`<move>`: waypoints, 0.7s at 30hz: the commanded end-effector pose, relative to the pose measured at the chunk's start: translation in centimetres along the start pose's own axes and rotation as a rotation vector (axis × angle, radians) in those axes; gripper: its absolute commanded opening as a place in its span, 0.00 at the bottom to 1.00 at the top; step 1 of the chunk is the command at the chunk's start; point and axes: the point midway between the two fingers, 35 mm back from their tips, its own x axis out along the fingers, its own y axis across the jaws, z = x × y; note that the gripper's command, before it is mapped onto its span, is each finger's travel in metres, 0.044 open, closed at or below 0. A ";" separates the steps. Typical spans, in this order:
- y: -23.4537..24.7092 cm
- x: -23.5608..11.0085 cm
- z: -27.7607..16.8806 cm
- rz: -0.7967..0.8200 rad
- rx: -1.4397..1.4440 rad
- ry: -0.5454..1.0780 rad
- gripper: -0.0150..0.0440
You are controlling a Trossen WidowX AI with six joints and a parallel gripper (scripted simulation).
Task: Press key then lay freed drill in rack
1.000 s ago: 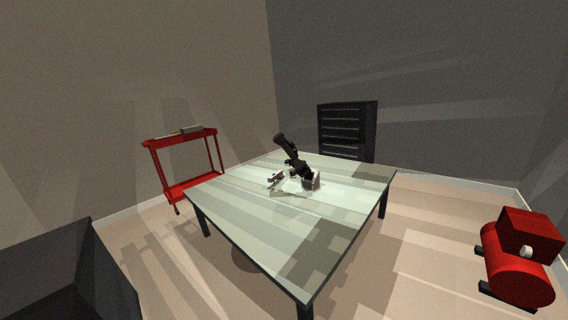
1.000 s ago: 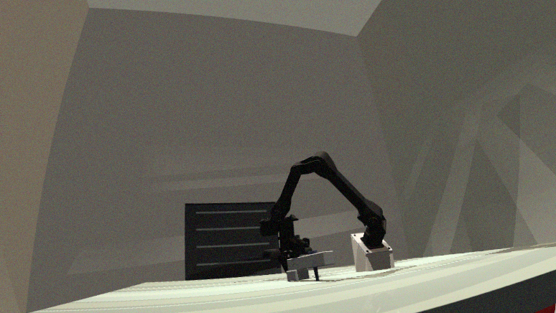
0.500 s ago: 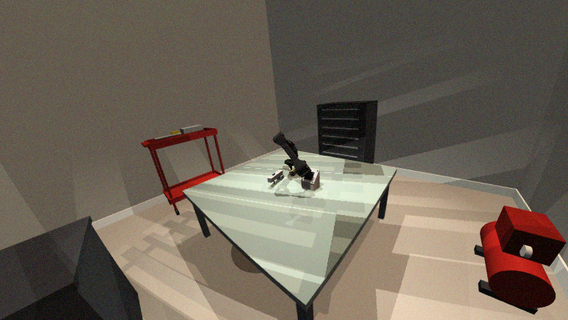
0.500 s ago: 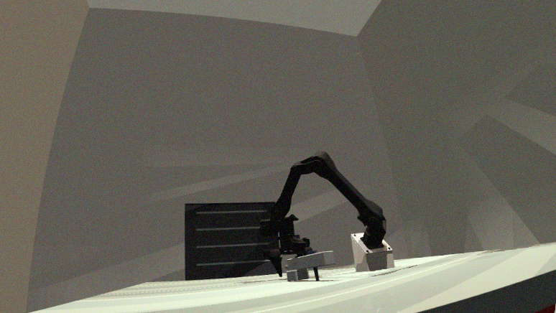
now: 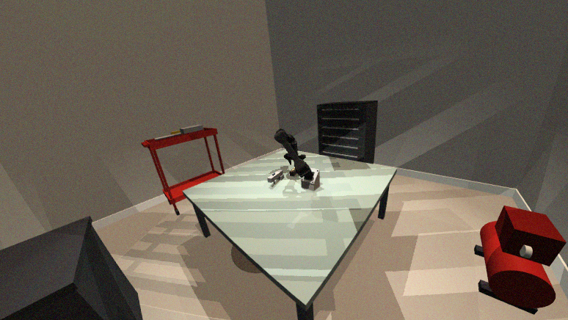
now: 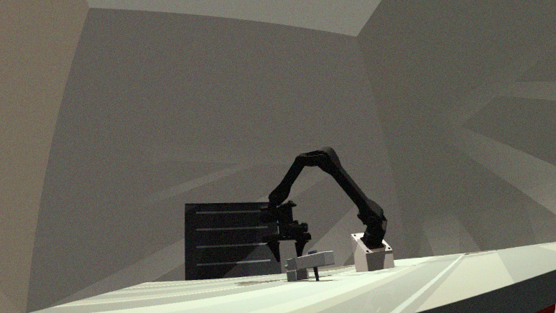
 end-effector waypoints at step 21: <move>-10.2 -13.2 -2.0 -0.332 -0.126 0.381 1.00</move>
